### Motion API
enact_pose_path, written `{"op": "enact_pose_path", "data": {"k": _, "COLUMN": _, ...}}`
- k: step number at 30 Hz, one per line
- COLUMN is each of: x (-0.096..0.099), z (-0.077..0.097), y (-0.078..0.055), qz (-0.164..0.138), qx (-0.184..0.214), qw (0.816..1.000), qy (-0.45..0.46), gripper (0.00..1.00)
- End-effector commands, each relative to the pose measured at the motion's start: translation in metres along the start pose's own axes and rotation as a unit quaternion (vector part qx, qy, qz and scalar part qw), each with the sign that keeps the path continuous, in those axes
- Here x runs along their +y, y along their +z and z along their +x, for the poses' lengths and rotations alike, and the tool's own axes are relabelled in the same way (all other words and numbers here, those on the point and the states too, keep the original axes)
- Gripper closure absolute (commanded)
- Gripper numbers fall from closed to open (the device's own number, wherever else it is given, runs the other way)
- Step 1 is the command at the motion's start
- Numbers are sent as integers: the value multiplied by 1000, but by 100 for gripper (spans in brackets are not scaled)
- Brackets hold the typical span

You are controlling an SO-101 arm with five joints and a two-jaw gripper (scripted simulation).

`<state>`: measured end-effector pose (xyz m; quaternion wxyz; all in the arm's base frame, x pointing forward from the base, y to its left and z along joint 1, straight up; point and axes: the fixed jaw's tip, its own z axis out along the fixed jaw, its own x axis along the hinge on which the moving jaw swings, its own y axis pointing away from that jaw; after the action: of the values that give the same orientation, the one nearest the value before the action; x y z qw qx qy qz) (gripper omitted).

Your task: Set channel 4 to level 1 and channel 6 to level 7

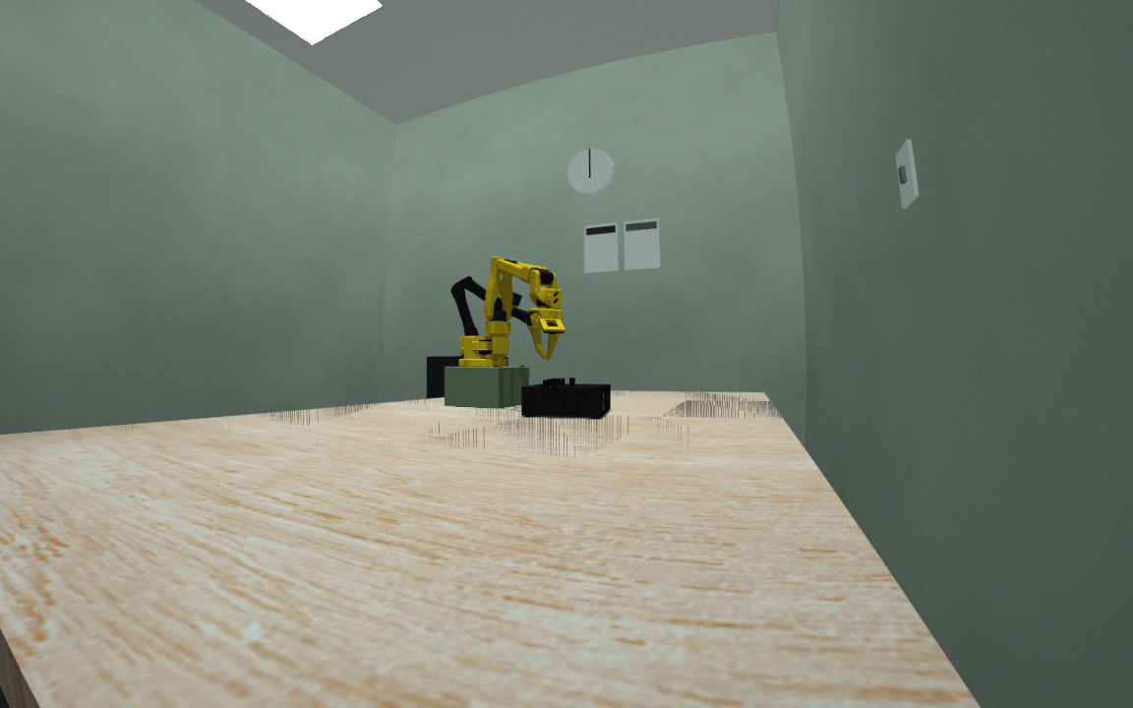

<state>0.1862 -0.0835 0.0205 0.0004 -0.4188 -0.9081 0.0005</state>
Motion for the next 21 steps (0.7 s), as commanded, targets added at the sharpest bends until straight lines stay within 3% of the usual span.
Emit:
{"op": "enact_pose_path", "data": {"k": 1, "x": 5, "z": 5, "y": -2, "qz": -2, "qx": -3, "qw": 998, "qy": -56, "gripper": 100}}
{"op": "enact_pose_path", "data": {"k": 11, "x": 19, "z": 16, "y": -2, "qz": -1, "qx": -3, "qw": 972, "qy": -234, "gripper": 100}}
{"op": "enact_pose_path", "data": {"k": 13, "x": 19, "z": 16, "y": -2, "qz": -1, "qx": -3, "qw": 972, "qy": -234, "gripper": 100}}
{"op": "enact_pose_path", "data": {"k": 21, "x": 30, "z": 28, "y": -3, "qz": -1, "qx": -3, "qw": 917, "qy": -398, "gripper": 100}}
